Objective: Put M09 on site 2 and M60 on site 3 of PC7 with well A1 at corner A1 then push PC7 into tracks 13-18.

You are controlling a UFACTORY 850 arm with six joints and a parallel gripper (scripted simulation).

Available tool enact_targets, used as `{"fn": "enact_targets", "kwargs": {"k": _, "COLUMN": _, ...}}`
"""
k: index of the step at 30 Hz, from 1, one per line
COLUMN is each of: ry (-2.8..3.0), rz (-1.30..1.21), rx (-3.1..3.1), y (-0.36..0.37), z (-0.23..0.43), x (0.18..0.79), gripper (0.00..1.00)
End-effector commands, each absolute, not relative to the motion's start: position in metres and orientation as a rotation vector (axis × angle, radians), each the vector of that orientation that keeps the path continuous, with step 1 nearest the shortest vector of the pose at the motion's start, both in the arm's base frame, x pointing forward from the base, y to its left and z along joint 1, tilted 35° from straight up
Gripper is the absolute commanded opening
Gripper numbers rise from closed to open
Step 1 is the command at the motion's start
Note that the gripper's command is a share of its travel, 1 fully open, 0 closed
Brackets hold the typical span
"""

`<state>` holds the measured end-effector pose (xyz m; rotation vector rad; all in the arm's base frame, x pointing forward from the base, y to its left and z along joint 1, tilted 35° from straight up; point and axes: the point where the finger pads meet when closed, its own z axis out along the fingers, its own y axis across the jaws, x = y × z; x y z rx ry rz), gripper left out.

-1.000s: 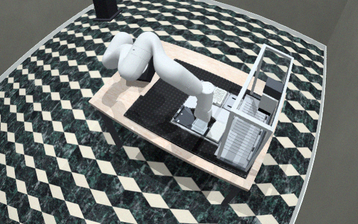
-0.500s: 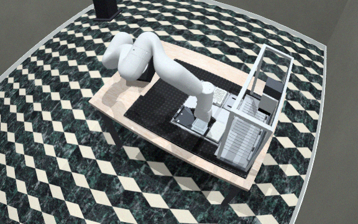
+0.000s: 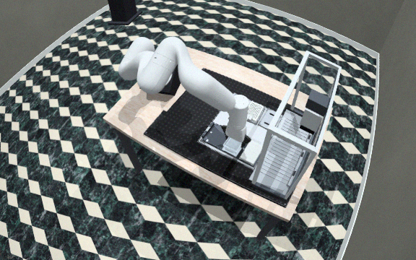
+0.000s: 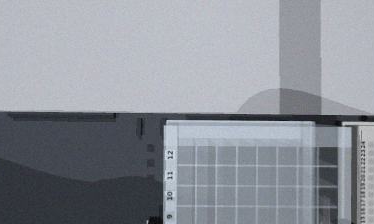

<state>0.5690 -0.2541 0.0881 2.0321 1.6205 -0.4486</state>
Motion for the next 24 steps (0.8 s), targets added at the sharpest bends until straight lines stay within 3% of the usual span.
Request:
{"fn": "enact_targets", "kwargs": {"k": 1, "ry": 1.62, "rz": -0.447, "rx": 2.031, "y": -0.254, "z": 0.089, "x": 0.57, "gripper": 1.0}}
{"fn": "enact_targets", "kwargs": {"k": 24, "ry": 1.62, "rz": -0.447, "rx": 2.031, "y": -0.242, "z": 0.106, "x": 0.569, "gripper": 1.0}}
